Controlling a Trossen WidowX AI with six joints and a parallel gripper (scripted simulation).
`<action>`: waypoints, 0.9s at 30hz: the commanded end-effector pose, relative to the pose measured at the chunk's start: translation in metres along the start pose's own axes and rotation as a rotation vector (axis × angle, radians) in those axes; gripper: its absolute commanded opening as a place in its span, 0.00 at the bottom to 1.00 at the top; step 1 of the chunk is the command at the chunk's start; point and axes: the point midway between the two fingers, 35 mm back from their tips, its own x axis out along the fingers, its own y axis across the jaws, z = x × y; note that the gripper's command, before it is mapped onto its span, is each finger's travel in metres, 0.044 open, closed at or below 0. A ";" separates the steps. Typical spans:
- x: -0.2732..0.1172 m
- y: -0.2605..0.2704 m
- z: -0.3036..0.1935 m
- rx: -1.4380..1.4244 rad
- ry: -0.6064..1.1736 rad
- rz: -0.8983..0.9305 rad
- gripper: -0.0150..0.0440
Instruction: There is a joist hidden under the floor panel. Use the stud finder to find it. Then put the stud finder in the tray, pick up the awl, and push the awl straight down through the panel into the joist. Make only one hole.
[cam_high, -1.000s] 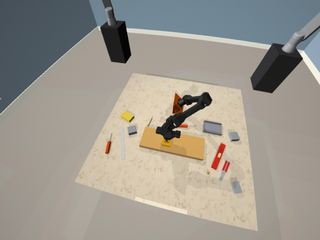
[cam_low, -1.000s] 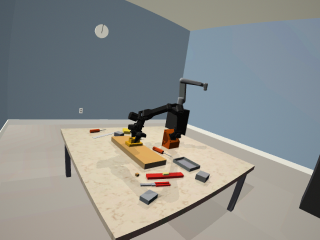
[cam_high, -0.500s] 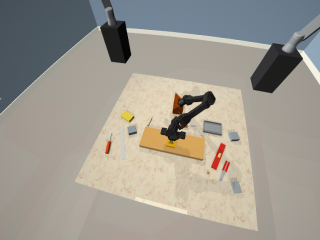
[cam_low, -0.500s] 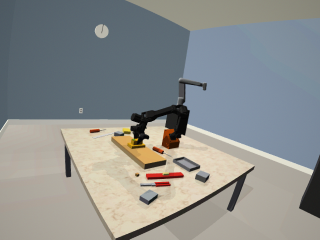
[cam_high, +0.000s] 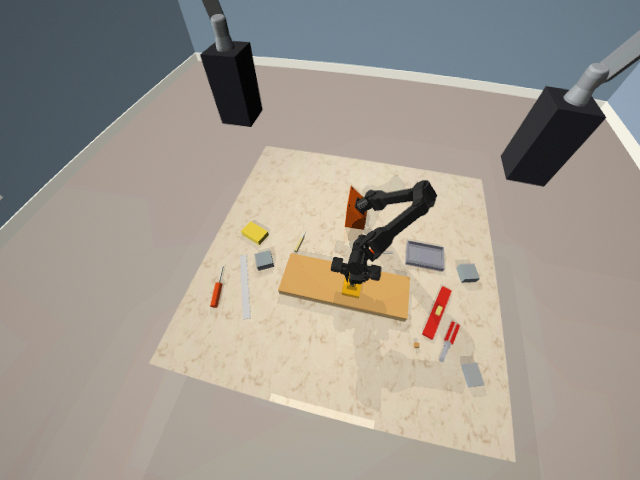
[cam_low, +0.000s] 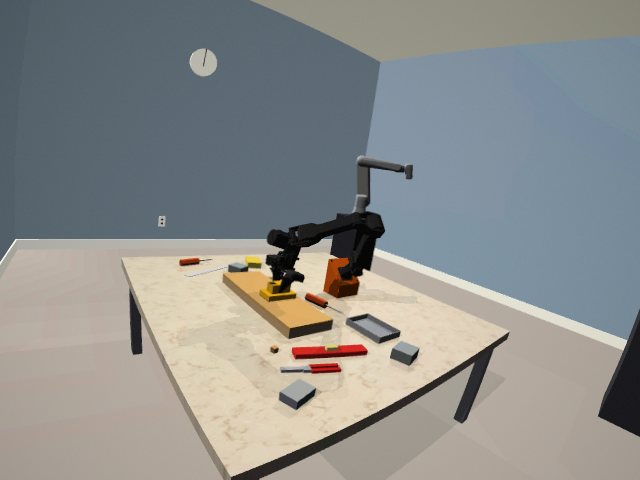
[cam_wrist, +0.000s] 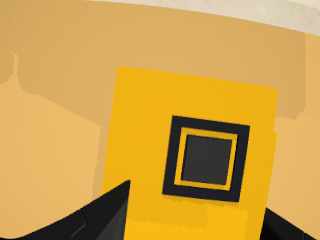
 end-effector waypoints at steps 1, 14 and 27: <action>0.001 0.015 -0.001 -0.002 0.001 0.009 0.25; 0.000 0.048 -0.001 -0.001 0.001 0.010 0.25; 0.000 0.080 0.000 -0.001 0.001 0.011 0.25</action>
